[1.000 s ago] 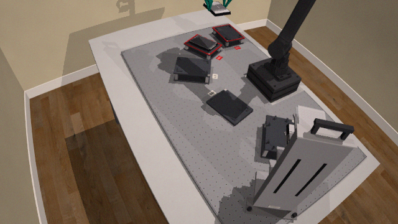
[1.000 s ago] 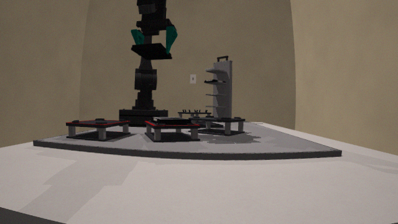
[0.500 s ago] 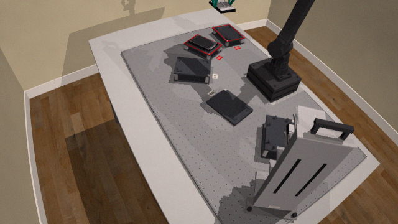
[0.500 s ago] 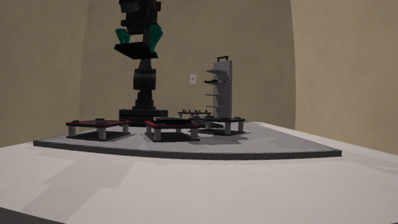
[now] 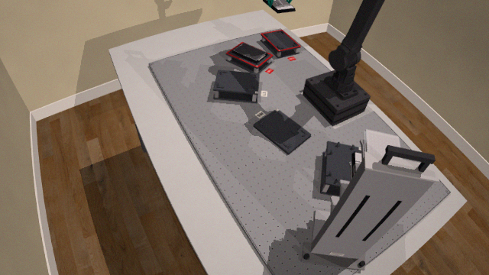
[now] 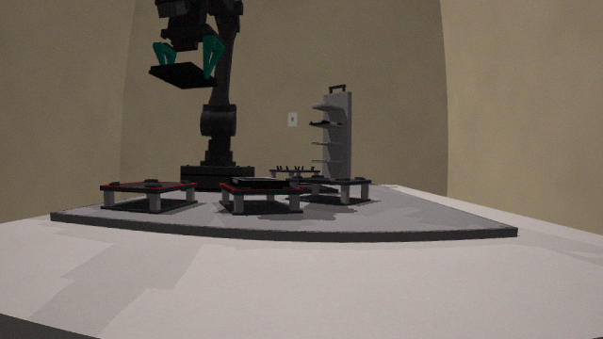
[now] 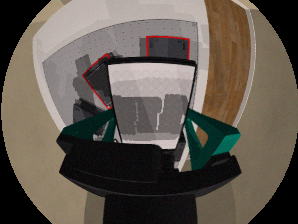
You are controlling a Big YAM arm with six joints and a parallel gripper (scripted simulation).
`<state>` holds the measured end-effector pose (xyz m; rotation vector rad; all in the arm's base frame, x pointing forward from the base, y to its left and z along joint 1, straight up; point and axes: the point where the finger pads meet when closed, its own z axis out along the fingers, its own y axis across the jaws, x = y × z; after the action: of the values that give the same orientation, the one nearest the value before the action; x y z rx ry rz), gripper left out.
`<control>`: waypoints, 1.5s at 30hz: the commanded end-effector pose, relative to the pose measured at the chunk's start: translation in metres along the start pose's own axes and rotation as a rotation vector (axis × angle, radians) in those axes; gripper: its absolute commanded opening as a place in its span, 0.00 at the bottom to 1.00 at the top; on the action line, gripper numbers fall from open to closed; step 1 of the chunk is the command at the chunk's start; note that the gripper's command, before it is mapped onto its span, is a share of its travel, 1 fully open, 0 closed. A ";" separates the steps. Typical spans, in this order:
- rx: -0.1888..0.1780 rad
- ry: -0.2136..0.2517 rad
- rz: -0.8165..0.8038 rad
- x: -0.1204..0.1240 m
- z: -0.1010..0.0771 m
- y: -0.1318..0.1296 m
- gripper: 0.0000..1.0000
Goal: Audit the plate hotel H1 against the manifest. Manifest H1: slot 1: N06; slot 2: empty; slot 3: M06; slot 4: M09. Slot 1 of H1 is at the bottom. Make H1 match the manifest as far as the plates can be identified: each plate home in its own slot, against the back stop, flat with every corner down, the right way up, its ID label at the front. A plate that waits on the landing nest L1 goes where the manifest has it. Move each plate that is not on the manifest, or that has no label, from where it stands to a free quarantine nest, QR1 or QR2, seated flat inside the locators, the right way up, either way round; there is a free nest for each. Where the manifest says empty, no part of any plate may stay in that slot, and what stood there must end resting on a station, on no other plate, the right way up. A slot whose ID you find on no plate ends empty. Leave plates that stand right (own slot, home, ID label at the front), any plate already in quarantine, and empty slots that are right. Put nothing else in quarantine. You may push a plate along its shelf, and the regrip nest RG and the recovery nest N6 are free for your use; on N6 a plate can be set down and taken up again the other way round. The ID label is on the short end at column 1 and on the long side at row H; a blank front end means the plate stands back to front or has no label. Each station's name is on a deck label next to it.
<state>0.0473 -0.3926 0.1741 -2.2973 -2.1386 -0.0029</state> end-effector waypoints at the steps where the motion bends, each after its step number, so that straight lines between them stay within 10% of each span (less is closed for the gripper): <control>1: -0.009 -0.057 -0.025 -0.023 -0.021 -0.004 0.86; 19: -0.002 -0.057 -0.025 -0.045 -0.023 -0.052 0.86; 22: -0.001 -0.016 -0.048 -0.029 0.008 -0.043 0.86; 34: -0.001 -0.017 -0.028 -0.031 0.039 -0.053 0.86; 36: -0.001 -0.017 -0.028 -0.031 0.039 -0.053 0.86; 37: -0.004 -0.095 -0.028 -0.052 0.012 -0.050 0.86; 39: -0.001 -0.015 -0.029 -0.031 0.048 -0.052 0.86; 45: 0.000 -0.015 -0.028 -0.031 0.064 -0.053 0.86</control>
<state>-0.0040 -0.4124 0.1147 -2.2703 -2.1666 -0.0036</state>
